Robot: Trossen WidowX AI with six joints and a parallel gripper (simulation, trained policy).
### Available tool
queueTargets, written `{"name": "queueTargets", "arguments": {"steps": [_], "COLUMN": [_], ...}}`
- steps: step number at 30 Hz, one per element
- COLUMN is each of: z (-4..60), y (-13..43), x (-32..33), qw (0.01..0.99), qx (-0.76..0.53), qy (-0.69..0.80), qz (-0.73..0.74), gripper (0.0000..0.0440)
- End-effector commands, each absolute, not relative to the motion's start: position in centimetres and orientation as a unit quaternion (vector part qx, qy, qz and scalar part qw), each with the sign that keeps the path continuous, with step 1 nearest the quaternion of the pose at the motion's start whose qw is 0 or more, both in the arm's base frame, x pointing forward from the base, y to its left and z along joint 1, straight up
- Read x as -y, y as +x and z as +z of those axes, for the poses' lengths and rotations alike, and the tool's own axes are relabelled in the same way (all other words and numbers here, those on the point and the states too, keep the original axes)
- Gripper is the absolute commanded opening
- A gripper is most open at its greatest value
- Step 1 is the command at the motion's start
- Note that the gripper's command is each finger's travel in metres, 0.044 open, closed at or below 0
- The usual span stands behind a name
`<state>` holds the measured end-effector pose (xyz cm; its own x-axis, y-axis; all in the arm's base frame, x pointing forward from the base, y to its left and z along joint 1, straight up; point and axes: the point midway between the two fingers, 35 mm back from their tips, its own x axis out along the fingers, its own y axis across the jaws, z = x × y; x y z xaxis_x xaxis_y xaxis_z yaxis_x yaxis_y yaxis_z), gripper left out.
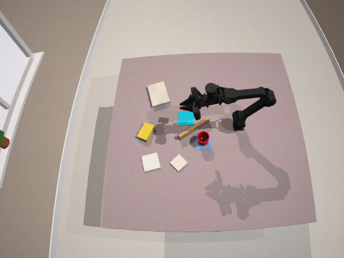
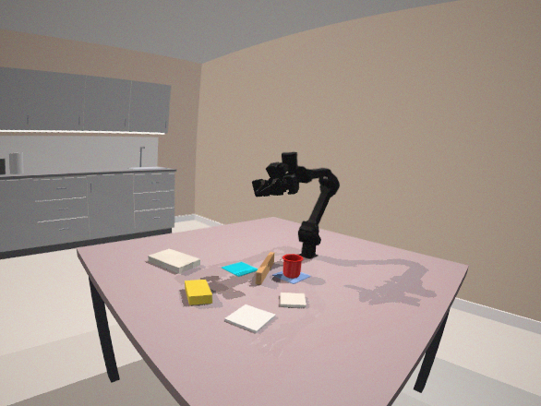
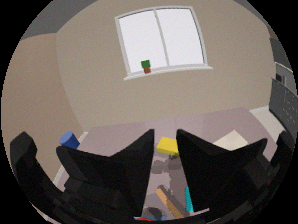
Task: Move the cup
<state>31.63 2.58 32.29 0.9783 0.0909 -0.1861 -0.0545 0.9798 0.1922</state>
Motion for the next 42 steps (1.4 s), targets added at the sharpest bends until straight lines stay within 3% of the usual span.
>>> {"name": "queueTargets", "arguments": {"steps": [1, 42], "z": [32.2, 29.8], "y": [31.7, 30.4], "x": [-3.1, -8.8], "qw": [0.986, 0.860], "qx": [-0.115, -0.388], "qy": [0.110, 0.332], "qz": [0.043, -0.012], "gripper": [0.0107, 0.0125]}}
